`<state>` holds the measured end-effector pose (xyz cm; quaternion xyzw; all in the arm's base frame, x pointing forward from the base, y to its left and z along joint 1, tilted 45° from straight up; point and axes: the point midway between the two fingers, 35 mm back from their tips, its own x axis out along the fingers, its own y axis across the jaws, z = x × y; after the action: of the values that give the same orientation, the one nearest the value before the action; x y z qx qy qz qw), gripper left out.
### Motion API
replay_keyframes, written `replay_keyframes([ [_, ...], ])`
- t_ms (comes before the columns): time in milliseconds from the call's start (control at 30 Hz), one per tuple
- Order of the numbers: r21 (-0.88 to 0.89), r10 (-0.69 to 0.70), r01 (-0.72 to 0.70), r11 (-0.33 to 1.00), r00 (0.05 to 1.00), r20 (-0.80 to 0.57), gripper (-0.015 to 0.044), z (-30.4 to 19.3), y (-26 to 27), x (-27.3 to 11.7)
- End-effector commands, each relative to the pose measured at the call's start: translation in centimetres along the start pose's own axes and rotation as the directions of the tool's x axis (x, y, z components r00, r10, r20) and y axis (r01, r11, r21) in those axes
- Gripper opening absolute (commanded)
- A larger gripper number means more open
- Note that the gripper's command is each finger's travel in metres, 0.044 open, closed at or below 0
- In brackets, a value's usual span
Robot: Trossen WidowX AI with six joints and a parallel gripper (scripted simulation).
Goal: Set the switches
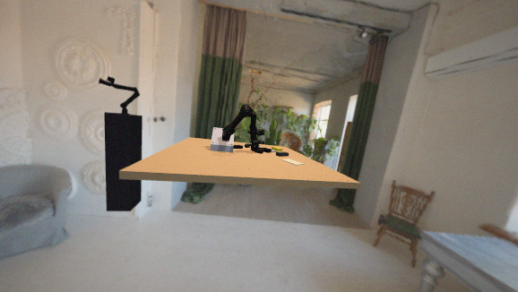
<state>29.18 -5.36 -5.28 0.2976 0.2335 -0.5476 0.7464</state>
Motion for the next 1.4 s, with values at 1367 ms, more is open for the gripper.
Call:
replay_keyframes([
  [1367,-0.166,-0.005,-0.005,0.986,0.998,-0.061,0.0000,0.2,-1.7,-6.2],
])
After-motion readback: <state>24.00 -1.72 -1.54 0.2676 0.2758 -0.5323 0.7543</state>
